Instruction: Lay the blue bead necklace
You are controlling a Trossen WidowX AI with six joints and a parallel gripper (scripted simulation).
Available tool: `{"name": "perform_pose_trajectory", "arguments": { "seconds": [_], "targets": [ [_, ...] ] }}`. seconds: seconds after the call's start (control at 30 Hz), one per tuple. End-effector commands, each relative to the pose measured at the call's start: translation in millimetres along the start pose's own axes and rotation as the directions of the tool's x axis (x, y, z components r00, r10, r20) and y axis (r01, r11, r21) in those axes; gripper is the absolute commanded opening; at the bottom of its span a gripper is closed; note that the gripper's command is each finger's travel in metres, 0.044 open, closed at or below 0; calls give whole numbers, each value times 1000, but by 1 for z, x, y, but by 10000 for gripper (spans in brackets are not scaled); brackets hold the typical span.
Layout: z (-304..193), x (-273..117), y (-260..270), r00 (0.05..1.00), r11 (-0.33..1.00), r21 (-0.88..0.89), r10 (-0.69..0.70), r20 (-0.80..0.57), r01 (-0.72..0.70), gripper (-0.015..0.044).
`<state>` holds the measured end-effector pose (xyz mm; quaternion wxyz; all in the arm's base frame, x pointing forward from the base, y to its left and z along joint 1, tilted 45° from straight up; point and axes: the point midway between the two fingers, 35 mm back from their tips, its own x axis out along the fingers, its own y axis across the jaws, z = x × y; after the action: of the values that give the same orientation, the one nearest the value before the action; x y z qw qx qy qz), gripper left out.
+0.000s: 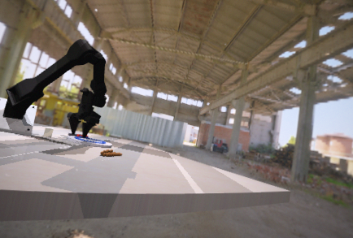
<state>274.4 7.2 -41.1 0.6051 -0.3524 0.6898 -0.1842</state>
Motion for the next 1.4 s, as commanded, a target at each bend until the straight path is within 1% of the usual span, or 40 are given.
{"name": "perform_pose_trajectory", "arguments": {
  "seconds": [0.0, 0.47, 0.53, 0.7, 0.87, 0.93, 0.97, 1.03, 1.37],
  "targets": [
    [0, -2, 0, 1000, 1000, 5, 3, 2, -3, 440],
    [0, -2, 0, 1000, 1000, 5, 3, 2, -3, 440],
    [2, -6, 0, 1000, 1000, 16, 4, 2, -4, 387],
    [12, -33, -1, 1000, 996, 87, 5, 2, -5, 256],
    [13, -27, -1, 1000, 996, 90, 4, 2, -5, 125],
    [13, -20, -1, 1000, 996, 90, 4, 2, -4, 120],
    [13, -28, -1, 1000, 996, 84, 4, 7, -4, 120],
    [13, -27, -1, 1000, 996, 84, 4, 7, -4, 120],
    [13, -13, -1, 1000, 996, 87, 4, 5, -4, 120]
  ]
}}
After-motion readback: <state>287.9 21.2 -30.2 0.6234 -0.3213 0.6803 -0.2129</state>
